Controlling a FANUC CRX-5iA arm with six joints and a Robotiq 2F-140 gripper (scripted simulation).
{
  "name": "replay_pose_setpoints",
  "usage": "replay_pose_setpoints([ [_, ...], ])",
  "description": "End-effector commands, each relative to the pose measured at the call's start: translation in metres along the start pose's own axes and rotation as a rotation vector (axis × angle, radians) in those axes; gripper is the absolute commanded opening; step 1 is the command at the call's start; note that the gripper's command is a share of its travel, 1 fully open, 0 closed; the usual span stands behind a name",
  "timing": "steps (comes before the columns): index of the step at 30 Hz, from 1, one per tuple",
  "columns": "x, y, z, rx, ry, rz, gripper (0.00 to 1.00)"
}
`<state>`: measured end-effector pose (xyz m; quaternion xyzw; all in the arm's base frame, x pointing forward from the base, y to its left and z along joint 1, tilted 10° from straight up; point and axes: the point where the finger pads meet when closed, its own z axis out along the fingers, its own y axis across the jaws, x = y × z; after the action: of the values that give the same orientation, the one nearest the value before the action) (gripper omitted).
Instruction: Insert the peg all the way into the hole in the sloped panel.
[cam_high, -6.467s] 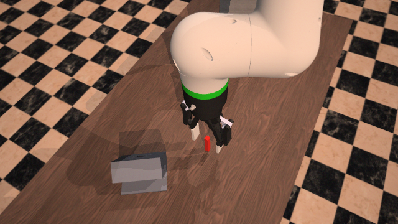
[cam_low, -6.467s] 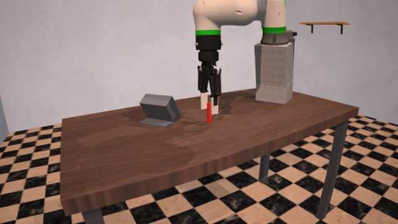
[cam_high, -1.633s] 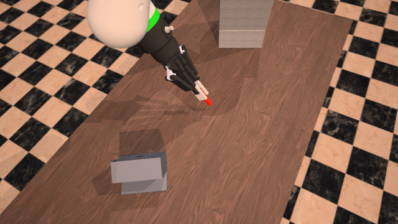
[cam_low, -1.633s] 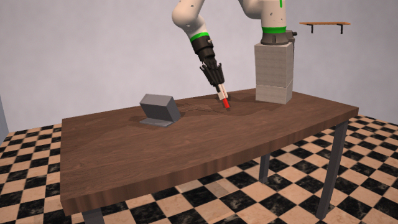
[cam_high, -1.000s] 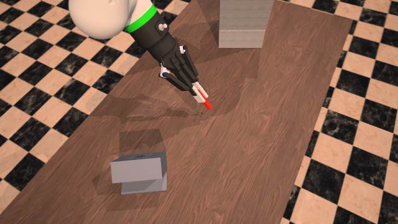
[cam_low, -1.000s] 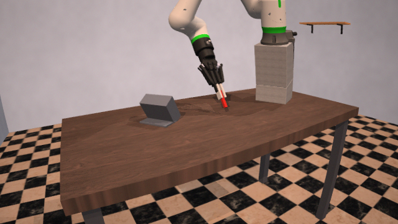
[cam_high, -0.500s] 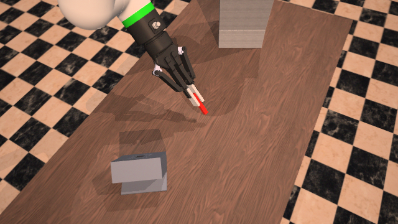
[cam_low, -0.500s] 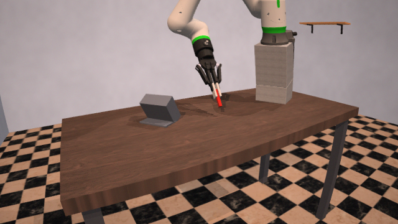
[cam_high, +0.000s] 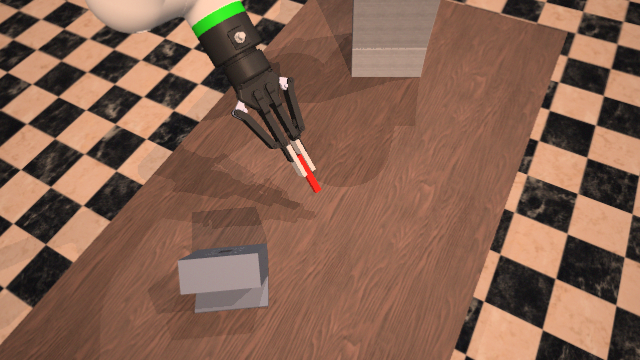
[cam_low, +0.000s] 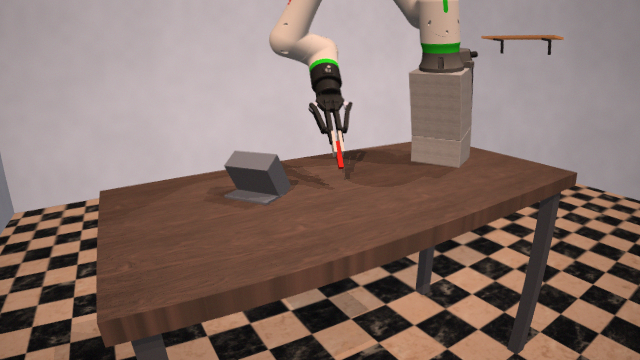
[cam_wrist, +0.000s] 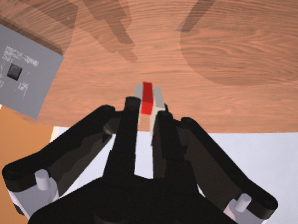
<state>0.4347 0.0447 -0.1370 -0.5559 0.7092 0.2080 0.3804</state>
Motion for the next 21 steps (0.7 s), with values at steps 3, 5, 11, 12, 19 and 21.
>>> replay_pose_setpoints([
  [3,-0.001,-0.008,-0.003,0.036,-0.022,0.037,0.00],
  [5,-0.001,-0.014,-0.005,0.057,-0.034,0.058,0.00],
  [11,0.000,-0.030,-0.011,0.121,-0.070,0.119,0.00],
  [12,0.000,-0.033,-0.013,0.132,-0.077,0.129,0.00],
  [19,0.001,-0.048,-0.020,0.187,-0.107,0.178,0.00],
  [21,0.002,-0.054,-0.023,0.209,-0.119,0.197,0.00],
])
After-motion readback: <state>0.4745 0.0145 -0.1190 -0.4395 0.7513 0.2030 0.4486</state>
